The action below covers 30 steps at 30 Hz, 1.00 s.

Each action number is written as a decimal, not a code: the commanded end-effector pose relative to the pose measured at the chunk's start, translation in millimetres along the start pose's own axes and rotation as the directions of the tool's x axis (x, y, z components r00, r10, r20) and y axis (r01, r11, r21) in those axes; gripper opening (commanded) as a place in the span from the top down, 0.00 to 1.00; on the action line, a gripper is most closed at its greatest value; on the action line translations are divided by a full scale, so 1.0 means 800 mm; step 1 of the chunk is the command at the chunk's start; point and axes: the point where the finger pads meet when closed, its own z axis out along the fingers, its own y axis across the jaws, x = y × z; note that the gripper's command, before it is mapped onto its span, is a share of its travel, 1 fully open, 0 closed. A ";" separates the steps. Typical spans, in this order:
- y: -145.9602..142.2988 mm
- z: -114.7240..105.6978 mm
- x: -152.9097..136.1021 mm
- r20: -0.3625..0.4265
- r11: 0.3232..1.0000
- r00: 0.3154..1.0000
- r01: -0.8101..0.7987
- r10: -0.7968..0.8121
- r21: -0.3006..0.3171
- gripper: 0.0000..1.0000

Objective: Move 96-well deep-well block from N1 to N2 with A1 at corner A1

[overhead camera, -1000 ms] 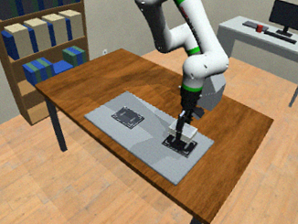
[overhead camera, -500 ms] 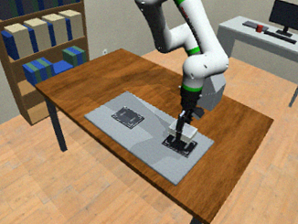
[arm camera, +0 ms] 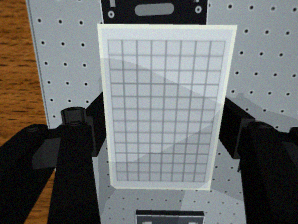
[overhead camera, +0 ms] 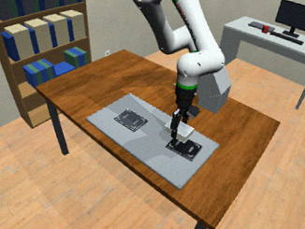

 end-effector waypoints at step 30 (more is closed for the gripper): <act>0.011 -0.001 -0.115 -0.001 1.000 1.000 0.000 0.000 -0.002 0.90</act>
